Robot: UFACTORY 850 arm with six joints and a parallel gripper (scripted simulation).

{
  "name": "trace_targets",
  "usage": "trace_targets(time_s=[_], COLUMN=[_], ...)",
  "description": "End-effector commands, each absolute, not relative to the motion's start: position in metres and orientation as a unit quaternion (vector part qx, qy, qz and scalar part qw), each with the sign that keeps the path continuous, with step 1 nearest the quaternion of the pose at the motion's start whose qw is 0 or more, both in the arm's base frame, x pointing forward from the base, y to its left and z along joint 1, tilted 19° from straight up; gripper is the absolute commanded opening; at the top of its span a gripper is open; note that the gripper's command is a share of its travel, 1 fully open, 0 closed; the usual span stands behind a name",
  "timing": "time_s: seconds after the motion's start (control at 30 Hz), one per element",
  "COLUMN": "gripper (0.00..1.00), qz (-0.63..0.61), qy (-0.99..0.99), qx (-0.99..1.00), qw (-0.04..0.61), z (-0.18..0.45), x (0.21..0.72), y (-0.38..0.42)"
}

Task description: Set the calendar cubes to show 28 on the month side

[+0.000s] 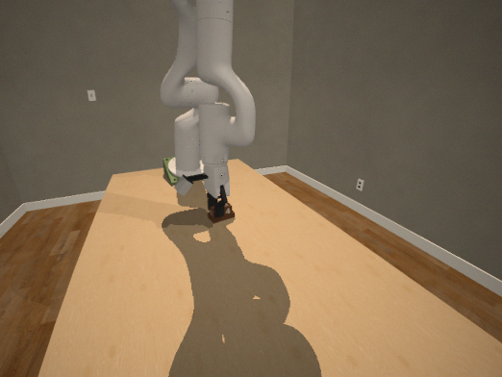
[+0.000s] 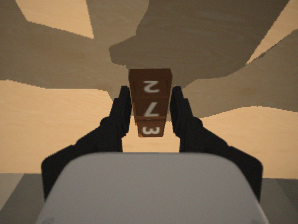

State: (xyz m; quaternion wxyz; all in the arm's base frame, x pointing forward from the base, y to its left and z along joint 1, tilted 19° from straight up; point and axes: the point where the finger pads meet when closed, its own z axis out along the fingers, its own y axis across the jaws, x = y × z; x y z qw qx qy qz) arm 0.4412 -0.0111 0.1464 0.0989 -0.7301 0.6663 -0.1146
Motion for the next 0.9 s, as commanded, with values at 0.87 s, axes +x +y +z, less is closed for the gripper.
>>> trace_targets(time_s=[0.87], gripper=[0.49], qz=[-0.118], qy=[0.663], qx=[-0.73], qw=[0.118], z=[0.1546], x=[0.4388], y=[-0.0113])
